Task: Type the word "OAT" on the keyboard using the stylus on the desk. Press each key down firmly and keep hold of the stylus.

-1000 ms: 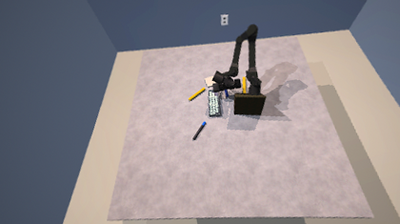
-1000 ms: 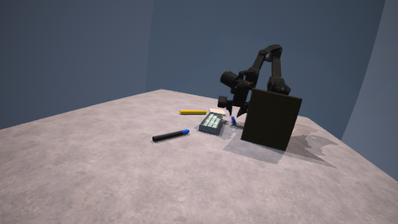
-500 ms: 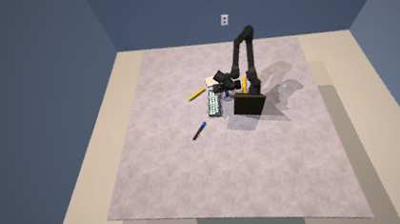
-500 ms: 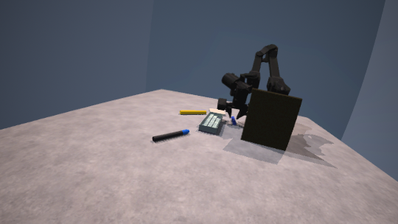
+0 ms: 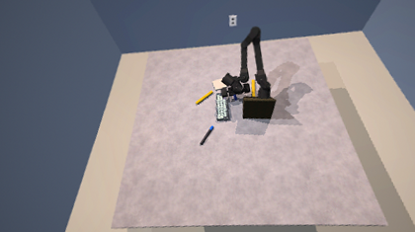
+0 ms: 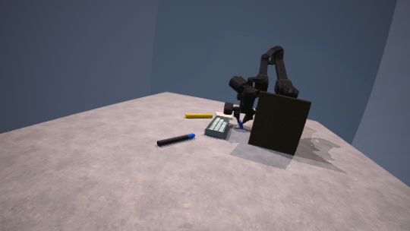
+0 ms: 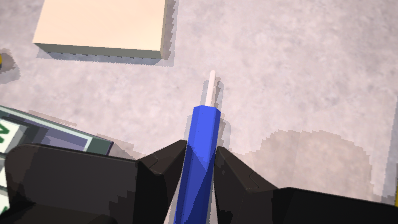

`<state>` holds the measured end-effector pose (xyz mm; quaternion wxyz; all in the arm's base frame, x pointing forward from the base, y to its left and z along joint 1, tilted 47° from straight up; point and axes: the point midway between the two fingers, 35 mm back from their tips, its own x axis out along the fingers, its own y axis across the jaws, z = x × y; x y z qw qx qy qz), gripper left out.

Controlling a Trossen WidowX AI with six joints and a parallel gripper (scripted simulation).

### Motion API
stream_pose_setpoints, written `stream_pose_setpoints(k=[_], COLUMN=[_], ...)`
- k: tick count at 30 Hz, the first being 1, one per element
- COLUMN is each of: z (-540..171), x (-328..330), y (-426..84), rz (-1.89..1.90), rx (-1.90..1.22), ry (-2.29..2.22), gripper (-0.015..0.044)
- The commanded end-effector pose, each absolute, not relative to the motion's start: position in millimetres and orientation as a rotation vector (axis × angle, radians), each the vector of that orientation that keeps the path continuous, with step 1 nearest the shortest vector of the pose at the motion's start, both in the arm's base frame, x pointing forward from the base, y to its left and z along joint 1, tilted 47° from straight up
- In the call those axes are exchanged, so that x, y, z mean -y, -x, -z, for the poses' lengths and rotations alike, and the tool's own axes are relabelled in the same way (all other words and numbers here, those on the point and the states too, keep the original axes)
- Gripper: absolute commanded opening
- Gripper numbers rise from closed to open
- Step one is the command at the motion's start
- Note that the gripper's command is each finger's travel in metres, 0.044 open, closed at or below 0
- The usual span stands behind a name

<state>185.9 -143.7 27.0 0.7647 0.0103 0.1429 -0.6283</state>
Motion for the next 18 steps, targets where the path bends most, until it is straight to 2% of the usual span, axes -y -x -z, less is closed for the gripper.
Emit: stream_pose_setpoints(k=[1,18], z=[-27.4,-25.6], x=[143.7,133.3], y=[-186.2,-189.0], rz=[1.366,1.365], rx=[-0.308,-0.324], ry=[-0.025,-0.04], gripper=[0.0,0.0])
